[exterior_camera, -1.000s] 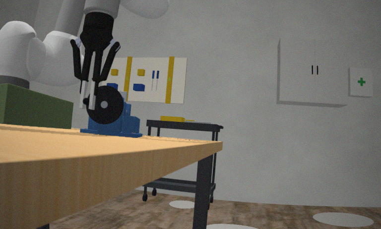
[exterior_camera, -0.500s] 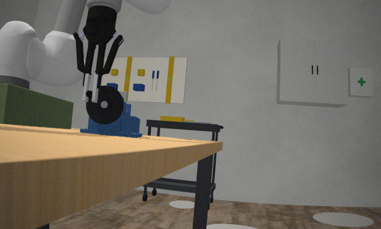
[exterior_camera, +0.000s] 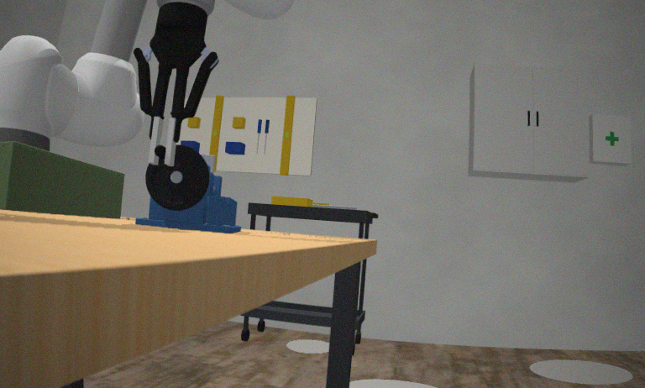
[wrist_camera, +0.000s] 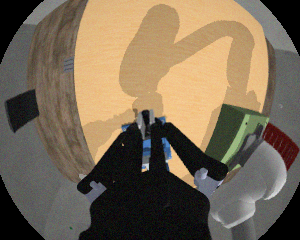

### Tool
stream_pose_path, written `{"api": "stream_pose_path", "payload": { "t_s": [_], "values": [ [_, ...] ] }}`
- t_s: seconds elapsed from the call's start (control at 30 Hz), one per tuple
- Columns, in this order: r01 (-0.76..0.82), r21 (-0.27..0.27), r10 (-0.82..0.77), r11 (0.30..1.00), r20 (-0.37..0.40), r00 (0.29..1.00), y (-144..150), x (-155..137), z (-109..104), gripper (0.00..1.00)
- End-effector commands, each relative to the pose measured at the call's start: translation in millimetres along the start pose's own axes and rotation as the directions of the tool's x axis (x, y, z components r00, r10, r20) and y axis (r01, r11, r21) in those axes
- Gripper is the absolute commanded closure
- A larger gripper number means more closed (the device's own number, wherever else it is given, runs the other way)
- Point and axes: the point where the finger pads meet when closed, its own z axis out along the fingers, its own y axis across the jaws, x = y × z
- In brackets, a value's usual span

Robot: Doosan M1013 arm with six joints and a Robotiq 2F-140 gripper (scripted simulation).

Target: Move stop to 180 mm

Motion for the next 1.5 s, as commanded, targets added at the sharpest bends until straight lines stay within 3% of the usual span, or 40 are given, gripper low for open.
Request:
{"api": "stream_pose_path", "payload": {
  "t_s": [0.0, 1.47],
  "values": [
    [0.0, 0.002, 0.0, 1.0, 0.0, 1.0, -3, 0, -1, 0.96],
    [0.0, 0.002, 0.0, 1.0, 0.0, 1.0, -21, 0, -5, 0.96]
  ]
}}
